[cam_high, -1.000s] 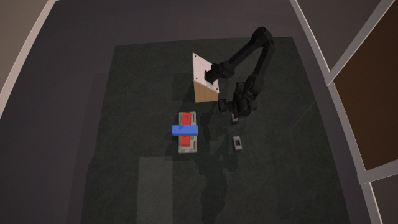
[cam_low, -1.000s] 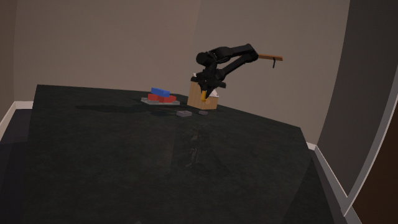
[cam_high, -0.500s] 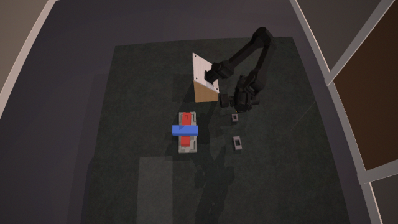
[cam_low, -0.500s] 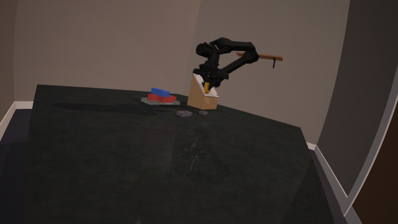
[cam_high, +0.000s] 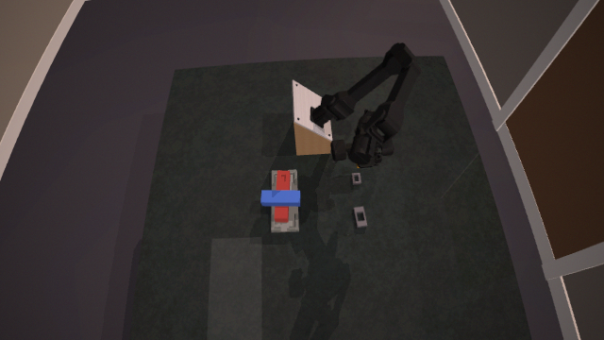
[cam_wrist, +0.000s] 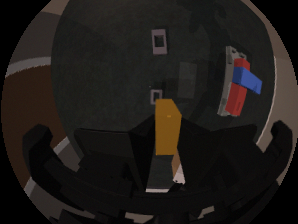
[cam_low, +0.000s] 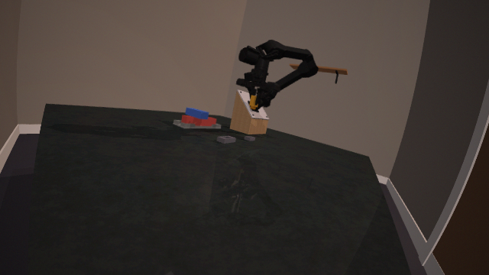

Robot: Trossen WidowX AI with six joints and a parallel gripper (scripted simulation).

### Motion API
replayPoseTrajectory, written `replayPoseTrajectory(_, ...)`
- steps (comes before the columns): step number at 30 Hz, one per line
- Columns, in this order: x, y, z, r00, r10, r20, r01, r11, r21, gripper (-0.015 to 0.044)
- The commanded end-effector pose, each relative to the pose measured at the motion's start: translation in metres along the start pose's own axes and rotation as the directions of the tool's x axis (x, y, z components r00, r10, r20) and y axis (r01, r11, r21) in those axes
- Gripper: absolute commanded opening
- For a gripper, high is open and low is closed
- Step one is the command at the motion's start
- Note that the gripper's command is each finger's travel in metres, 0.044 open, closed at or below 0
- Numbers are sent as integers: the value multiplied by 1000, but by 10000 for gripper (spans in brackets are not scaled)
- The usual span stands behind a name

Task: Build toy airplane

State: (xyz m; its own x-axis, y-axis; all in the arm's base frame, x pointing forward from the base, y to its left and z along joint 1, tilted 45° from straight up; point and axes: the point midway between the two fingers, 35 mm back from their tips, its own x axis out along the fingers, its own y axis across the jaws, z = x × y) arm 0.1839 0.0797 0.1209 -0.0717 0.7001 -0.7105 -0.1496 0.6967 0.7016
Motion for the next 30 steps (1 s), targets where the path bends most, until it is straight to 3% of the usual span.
replayPoseTrajectory(1, 0, -13, 6, 1000, -11, -1, 11, 1000, 8, 0)
replayPoseTrajectory(30, 8, -105, 20, 999, -49, -13, 50, 994, 94, 0)
